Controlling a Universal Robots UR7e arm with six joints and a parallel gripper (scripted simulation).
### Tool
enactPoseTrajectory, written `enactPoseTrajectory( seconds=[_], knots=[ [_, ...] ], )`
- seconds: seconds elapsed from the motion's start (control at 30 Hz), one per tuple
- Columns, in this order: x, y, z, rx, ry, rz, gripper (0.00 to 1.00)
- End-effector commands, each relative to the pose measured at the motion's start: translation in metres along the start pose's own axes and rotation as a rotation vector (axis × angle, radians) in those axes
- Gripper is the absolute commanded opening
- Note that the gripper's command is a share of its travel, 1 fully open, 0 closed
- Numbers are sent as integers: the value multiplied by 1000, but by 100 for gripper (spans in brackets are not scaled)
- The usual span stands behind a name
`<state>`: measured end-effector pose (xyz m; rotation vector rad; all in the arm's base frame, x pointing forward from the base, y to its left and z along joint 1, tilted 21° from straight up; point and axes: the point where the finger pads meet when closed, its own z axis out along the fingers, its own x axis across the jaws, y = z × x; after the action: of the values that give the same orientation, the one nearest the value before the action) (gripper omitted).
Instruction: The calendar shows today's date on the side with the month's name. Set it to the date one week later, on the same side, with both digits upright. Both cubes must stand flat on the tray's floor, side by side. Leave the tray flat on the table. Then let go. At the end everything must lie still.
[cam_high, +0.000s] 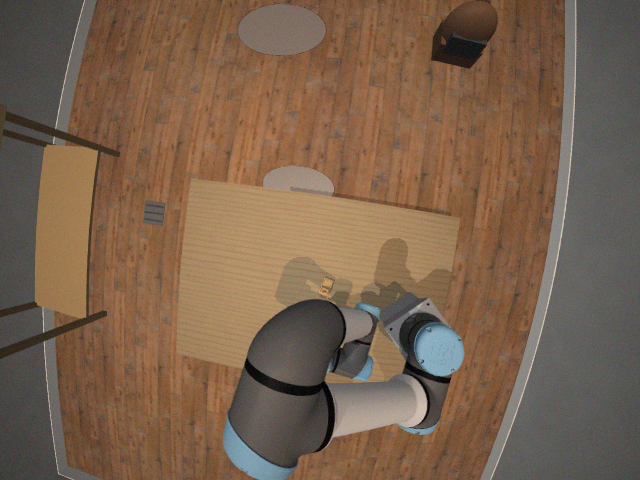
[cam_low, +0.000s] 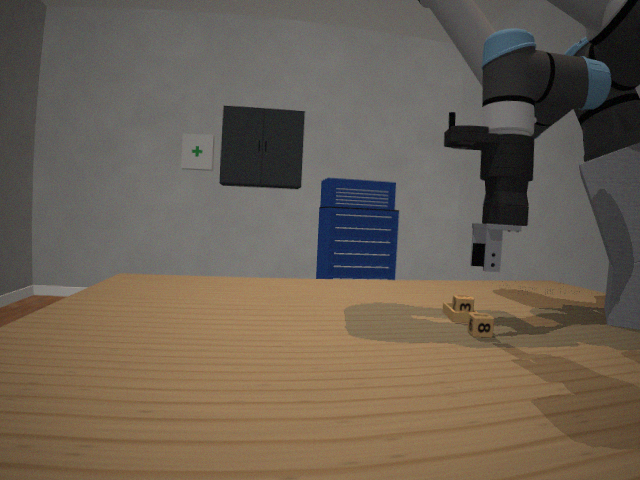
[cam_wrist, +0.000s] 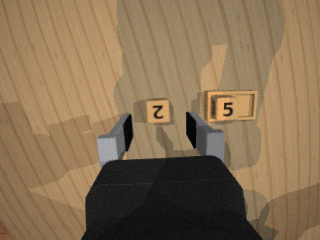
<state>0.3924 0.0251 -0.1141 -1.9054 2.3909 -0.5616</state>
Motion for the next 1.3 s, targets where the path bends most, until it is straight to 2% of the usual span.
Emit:
enactPoseTrajectory(
  seconds=[0.0, 0.57, 0.97, 1.07, 1.27],
  knots=[
    [0, 0, -1, 1, 0, -1, 100],
    [0, -3, 0, 4, -1, 62, 100],
    [2, -6, 2, 4, -1, 355, 100],
    [2, -6, 2, 4, -1, 364, 100],
    [4, -6, 4, 4, -1, 555, 100]
  ],
)
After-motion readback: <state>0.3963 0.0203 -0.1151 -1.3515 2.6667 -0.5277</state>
